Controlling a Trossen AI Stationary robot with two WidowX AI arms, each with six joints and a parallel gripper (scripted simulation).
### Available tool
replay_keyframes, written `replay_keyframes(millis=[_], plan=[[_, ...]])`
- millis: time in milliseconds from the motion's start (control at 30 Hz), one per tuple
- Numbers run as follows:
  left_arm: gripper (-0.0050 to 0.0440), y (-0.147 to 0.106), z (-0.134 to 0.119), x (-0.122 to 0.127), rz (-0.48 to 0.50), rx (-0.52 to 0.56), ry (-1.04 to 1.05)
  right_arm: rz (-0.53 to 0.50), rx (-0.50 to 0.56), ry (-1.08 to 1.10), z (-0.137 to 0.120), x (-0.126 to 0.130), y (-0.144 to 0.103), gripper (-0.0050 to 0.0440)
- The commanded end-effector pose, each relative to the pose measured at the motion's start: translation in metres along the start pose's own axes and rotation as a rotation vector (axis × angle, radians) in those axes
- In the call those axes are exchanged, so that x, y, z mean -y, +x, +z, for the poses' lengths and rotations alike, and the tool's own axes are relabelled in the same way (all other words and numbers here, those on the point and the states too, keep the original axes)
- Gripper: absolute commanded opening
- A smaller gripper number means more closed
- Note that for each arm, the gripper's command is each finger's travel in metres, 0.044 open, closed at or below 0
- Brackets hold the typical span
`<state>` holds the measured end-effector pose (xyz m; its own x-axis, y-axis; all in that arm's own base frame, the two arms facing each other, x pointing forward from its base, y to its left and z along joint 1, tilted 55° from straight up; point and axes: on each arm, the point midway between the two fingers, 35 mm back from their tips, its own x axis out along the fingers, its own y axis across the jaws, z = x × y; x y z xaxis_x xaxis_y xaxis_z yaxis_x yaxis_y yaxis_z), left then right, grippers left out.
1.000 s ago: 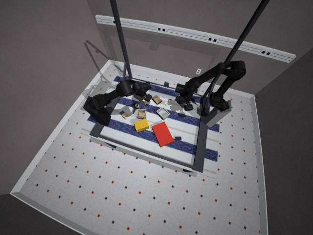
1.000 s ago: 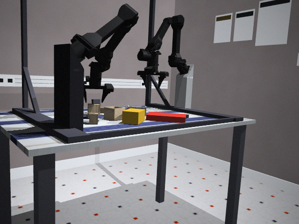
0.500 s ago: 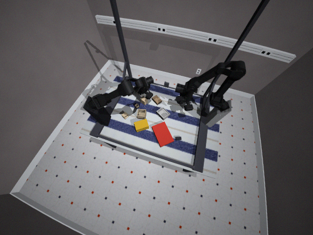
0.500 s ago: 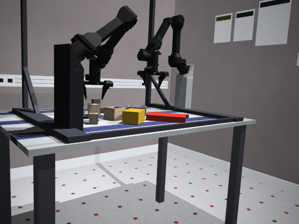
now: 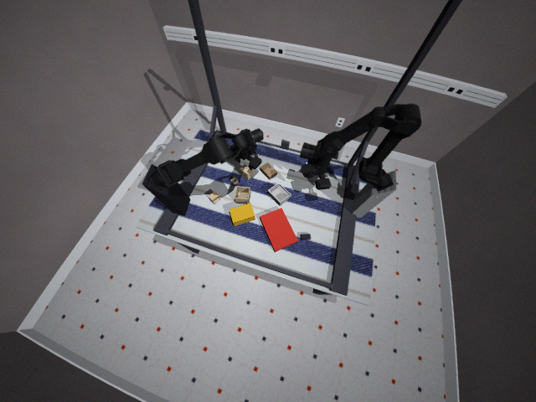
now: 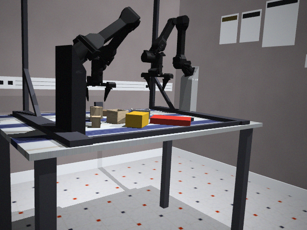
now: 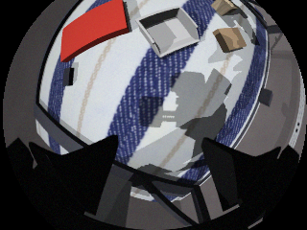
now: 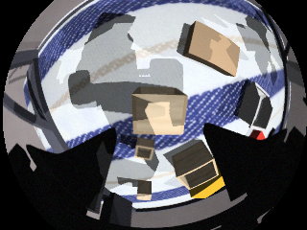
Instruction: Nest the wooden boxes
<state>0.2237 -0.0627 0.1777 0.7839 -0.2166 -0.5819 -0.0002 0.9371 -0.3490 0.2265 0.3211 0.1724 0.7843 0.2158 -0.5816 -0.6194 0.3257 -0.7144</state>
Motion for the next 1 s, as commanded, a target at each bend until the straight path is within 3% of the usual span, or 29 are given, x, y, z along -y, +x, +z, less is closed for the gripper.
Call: replay_keyframes(millis=[0,700,967], plan=[[0.04,-0.004,0.005,0.003,-0.011,0.021,-0.003,-0.008,0.017,0.015,0.005,0.005,-0.006,0.04],[0.04,-0.004,0.005,0.003,-0.011,0.021,-0.003,0.004,-0.027,0.019,0.007,0.002,-0.002,0.04],[0.04,-0.004,0.005,0.003,-0.011,0.021,-0.003,0.03,-0.199,0.074,0.015,0.0,0.004,0.04]])
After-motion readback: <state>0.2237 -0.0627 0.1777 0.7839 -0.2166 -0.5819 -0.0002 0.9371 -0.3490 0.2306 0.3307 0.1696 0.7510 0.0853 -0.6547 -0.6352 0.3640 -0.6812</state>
